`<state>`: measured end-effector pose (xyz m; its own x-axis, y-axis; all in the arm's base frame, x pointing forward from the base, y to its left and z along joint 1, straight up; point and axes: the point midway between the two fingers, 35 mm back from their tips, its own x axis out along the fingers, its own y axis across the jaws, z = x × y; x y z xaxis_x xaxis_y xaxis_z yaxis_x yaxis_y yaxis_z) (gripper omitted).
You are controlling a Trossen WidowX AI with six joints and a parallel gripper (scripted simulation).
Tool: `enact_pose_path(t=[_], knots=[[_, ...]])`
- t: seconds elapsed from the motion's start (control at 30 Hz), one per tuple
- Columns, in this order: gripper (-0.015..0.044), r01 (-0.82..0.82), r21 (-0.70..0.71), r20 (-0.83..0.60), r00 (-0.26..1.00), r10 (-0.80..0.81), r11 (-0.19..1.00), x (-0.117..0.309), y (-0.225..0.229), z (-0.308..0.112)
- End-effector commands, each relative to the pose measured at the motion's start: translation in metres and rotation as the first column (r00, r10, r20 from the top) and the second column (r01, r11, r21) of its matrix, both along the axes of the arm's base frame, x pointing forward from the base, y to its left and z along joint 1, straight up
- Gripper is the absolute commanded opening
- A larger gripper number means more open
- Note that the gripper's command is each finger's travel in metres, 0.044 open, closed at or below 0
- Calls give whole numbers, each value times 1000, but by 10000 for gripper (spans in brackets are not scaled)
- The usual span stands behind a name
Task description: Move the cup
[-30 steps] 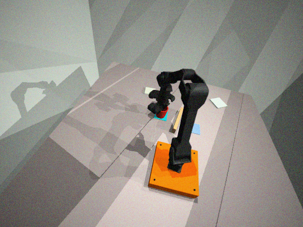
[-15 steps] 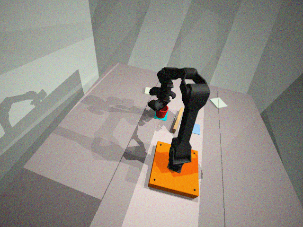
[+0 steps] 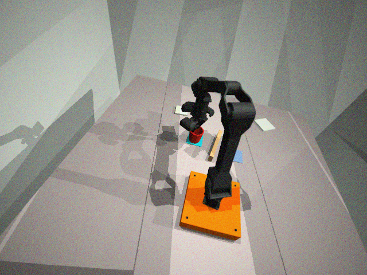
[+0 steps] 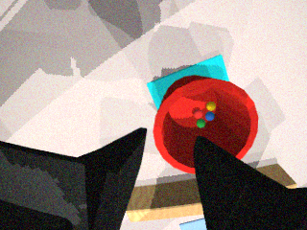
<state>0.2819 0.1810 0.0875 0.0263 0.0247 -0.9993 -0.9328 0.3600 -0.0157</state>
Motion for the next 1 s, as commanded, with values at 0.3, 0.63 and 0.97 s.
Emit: enact_pose_path(t=[0.3, 0.63, 0.97], knots=[[440, 0, -1, -1, 1000, 0, 1000, 0, 0, 5], [440, 2, -1, 0, 1000, -2, 1000, 0, 0, 39], [440, 0, 0, 0, 1000, 0, 1000, -1, -1, 59]])
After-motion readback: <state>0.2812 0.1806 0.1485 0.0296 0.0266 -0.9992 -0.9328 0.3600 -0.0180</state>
